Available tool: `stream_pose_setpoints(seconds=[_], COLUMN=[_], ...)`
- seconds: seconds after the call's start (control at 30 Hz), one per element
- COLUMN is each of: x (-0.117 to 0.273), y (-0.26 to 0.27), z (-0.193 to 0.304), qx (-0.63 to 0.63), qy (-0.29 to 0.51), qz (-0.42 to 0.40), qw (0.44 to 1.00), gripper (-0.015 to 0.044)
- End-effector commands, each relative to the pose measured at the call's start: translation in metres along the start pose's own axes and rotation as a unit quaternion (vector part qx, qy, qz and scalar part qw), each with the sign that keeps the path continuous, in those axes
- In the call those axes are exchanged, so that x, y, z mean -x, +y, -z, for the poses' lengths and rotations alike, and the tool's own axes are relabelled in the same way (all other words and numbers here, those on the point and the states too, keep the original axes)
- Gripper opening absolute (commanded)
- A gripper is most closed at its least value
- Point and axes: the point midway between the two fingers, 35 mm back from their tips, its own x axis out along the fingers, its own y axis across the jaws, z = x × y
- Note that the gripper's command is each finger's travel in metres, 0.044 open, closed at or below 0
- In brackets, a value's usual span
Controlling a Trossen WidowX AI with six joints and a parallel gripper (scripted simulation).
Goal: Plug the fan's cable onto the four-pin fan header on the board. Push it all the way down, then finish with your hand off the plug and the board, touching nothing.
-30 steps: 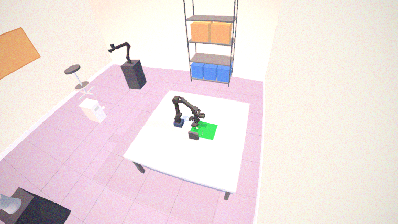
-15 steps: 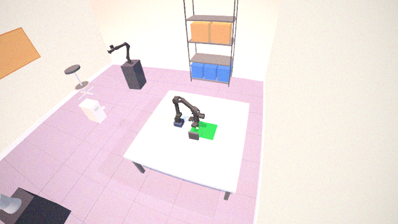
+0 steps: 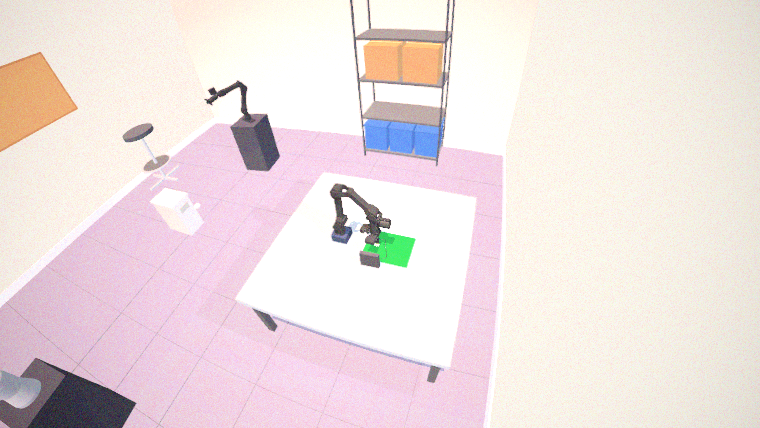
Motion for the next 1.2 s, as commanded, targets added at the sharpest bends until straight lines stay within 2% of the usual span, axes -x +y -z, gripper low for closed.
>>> stream_pose_setpoints(seconds=[0.0, 1.17], x=[-0.0002, -0.0058], y=[-0.0008, -0.0006], z=[0.0015, 0.0015], qx=[-0.002, -0.003], qy=[0.001, 0.001], qz=[0.002, 0.002], qw=[1.0, 1.0], gripper=[0.0, 0.0])
